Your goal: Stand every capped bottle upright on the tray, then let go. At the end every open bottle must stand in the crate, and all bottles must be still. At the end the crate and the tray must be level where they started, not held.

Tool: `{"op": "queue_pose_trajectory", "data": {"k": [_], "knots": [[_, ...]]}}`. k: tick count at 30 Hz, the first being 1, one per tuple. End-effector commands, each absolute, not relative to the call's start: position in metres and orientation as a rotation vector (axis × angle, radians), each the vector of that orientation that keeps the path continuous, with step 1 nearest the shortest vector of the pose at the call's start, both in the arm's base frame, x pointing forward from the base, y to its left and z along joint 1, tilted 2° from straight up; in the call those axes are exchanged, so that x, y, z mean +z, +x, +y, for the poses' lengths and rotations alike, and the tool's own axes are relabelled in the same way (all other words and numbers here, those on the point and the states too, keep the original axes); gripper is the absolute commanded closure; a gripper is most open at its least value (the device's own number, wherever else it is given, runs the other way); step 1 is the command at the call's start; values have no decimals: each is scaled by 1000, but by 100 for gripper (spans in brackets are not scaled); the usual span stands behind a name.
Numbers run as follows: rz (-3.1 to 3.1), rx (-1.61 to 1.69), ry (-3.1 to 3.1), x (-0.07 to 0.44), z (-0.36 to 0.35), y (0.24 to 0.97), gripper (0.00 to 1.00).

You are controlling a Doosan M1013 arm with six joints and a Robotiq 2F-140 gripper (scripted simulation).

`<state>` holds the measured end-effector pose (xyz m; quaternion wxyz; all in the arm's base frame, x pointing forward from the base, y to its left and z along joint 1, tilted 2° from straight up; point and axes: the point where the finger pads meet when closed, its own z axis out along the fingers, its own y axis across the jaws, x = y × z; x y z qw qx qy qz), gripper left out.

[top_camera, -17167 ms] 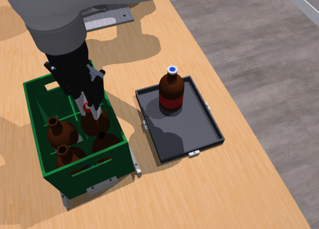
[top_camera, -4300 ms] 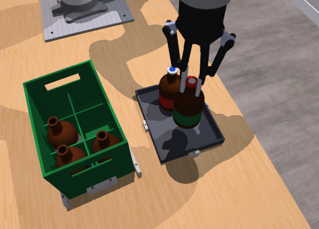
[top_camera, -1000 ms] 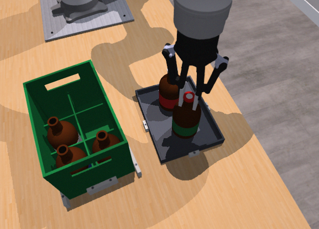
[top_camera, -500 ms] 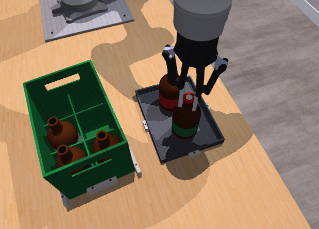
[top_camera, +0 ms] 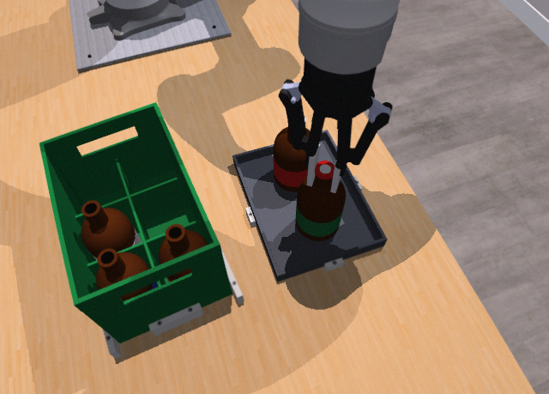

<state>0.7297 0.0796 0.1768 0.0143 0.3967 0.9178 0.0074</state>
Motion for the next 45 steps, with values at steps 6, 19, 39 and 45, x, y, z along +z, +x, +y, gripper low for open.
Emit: {"op": "queue_pose_trajectory", "data": {"k": [6, 19, 39, 45], "knots": [[2857, 18, 1237, 171, 79, 729, 100], [2857, 20, 1236, 169, 79, 730, 100], [2857, 19, 1237, 166, 79, 730, 100], [2856, 15, 1239, 163, 79, 730, 100]]}}
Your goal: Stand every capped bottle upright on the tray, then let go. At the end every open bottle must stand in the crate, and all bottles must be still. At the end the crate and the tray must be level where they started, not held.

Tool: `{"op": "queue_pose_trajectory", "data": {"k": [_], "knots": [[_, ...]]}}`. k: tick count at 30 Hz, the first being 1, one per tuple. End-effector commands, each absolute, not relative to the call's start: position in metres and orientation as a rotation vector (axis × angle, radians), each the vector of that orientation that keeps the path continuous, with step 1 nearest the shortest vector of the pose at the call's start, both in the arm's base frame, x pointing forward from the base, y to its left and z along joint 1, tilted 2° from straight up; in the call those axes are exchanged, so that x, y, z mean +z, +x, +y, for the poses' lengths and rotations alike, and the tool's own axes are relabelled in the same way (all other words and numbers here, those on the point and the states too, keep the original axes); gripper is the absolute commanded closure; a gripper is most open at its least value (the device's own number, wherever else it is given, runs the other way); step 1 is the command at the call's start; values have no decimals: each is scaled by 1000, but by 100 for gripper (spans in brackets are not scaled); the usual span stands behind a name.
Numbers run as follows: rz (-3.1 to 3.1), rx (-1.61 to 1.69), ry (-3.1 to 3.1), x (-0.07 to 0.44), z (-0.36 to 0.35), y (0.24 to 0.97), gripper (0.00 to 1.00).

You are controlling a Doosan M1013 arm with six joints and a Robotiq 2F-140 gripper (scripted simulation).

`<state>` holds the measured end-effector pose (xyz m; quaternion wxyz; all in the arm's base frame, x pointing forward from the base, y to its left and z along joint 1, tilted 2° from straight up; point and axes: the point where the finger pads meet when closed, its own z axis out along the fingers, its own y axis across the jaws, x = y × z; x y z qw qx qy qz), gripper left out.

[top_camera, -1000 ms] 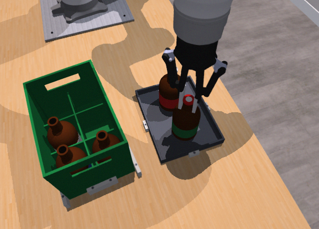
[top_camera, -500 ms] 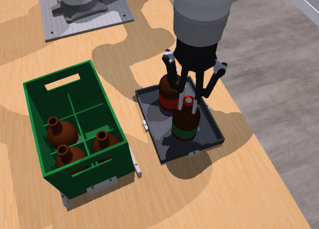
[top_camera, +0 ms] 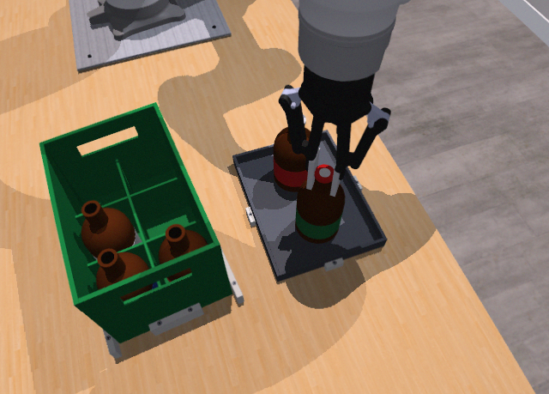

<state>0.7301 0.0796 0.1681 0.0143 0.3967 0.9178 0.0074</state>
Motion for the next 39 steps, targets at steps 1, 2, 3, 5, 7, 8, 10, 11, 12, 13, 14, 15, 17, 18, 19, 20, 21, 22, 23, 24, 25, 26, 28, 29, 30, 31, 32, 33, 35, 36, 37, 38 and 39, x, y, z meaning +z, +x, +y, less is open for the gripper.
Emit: {"op": "queue_pose_trajectory", "data": {"k": [1, 2, 3, 5, 7, 8, 10, 11, 12, 13, 14, 15, 17, 18, 19, 20, 21, 22, 23, 24, 25, 26, 28, 29, 30, 31, 32, 33, 35, 36, 37, 38, 39], "knots": [[2856, 15, 1239, 163, 79, 730, 100], [2856, 15, 1239, 163, 79, 730, 100], [2857, 23, 1235, 167, 80, 730, 100], [2857, 22, 1236, 167, 80, 730, 100], [2857, 21, 1236, 166, 80, 730, 100], [2857, 20, 1236, 166, 80, 730, 100], [2857, 19, 1237, 165, 79, 730, 100], [2857, 19, 1237, 165, 79, 730, 100], [2857, 18, 1237, 164, 79, 729, 100], [2857, 18, 1238, 164, 79, 729, 100], [2857, 17, 1238, 164, 79, 729, 100], [2856, 16, 1238, 163, 79, 729, 100], [2856, 15, 1239, 163, 79, 729, 100], [2856, 15, 1239, 163, 79, 729, 100], [2856, 15, 1239, 163, 79, 729, 100], [2858, 23, 1235, 167, 80, 730, 0], [2858, 23, 1235, 167, 80, 730, 0], [2858, 23, 1235, 167, 80, 730, 0], [2858, 23, 1235, 167, 80, 730, 0], [2858, 23, 1235, 167, 80, 730, 0], [2858, 23, 1235, 167, 80, 730, 0], [2858, 23, 1235, 167, 80, 730, 0], [2858, 23, 1235, 167, 80, 730, 0], [2858, 23, 1235, 167, 80, 730, 0], [2858, 23, 1235, 167, 80, 730, 0], [2858, 23, 1235, 167, 80, 730, 0], [2858, 23, 1235, 167, 80, 730, 0], [2858, 23, 1235, 167, 80, 730, 0], [2858, 23, 1235, 167, 80, 730, 0], [2858, 23, 1235, 167, 80, 730, 0], [2858, 23, 1235, 167, 80, 730, 0], [2858, 23, 1235, 167, 80, 730, 0], [2858, 23, 1235, 167, 80, 730, 0]]}}
